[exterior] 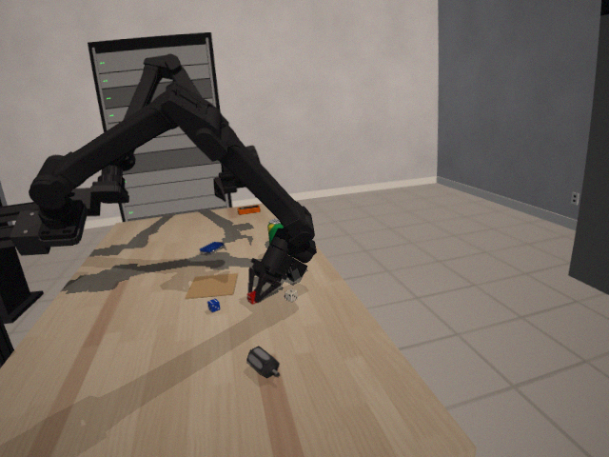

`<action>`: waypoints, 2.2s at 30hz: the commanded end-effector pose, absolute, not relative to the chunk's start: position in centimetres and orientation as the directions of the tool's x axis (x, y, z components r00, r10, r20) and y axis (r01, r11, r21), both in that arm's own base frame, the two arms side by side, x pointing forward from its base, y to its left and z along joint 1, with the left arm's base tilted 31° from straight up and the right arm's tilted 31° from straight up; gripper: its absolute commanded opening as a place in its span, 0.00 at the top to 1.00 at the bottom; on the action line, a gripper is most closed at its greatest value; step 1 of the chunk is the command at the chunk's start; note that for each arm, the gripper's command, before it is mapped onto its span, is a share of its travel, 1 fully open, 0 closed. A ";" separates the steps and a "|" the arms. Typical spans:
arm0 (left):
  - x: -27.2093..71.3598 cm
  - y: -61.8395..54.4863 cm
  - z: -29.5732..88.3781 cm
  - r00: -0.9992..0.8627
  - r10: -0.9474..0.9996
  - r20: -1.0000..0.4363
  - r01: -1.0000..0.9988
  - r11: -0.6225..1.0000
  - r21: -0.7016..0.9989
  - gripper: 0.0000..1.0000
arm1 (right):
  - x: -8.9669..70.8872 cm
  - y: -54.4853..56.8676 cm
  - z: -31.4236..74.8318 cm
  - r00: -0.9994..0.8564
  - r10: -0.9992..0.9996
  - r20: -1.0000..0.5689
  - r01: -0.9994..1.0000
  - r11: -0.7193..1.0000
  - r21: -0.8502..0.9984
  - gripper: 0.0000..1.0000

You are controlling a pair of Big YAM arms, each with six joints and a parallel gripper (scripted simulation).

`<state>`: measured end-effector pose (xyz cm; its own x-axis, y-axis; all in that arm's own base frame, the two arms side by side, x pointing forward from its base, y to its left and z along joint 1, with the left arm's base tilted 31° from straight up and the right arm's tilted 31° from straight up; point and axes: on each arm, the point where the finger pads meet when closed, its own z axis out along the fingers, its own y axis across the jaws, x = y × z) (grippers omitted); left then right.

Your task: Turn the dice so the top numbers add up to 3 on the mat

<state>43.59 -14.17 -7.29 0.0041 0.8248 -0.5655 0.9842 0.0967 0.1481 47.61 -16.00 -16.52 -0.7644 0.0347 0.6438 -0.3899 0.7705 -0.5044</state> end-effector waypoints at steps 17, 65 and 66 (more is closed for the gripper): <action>44.7 -15.7 -6.3 0.057 0.823 -0.565 0.982 0.056 0.180 0.00 | 48.1 -13.3 -12.6 -0.776 0.019 0.631 -0.398 0.760 -0.514 0.81; 37.6 -5.8 -5.1 0.010 0.825 -0.565 0.970 0.129 0.205 0.00 | 51.4 -1.0 -20.6 -0.787 -0.587 -0.189 -0.548 0.806 -0.221 0.81; 37.3 -5.6 -5.1 0.009 0.825 -0.565 0.970 0.131 0.206 0.00 | 51.2 -1.2 -20.8 -0.776 -0.596 -0.208 -0.555 0.801 -0.225 0.81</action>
